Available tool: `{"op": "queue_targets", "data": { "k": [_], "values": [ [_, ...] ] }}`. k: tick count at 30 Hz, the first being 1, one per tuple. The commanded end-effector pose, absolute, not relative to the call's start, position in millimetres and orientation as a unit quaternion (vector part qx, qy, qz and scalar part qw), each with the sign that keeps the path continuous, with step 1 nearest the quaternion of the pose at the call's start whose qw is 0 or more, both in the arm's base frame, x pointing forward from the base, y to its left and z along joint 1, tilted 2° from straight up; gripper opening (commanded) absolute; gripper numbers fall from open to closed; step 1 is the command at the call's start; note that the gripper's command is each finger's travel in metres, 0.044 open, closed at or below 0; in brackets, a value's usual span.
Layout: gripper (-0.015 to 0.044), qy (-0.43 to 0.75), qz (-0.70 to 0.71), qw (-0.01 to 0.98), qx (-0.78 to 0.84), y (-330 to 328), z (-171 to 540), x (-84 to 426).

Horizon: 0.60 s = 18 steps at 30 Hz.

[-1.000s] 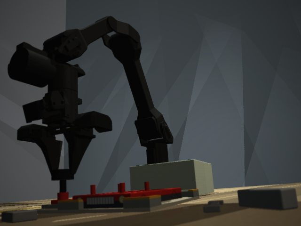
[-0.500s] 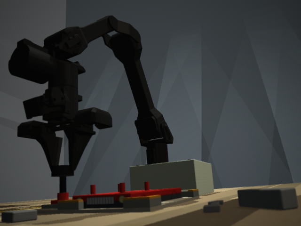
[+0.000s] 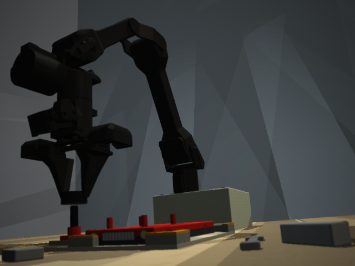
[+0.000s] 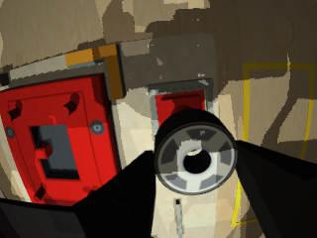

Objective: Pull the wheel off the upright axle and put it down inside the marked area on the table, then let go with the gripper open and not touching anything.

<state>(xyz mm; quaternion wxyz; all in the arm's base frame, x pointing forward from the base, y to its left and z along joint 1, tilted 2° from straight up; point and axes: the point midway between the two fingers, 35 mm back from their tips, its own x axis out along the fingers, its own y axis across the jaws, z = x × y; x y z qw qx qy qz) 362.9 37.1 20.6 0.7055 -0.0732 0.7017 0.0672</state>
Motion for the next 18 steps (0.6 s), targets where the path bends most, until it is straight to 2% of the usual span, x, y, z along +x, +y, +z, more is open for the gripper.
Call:
{"op": "queue_targets", "data": {
  "k": [1, 10, 18],
  "values": [
    [0.0, 0.7, 0.065, 0.707, -0.074, 36.8, 25.3, 364.0],
    [0.0, 0.7, 0.065, 0.707, -0.074, 37.5, 58.0, 358.6],
    [0.0, 0.703, 0.067, 0.704, -0.074, 17.6, 52.6, 354.8]
  ]
}}
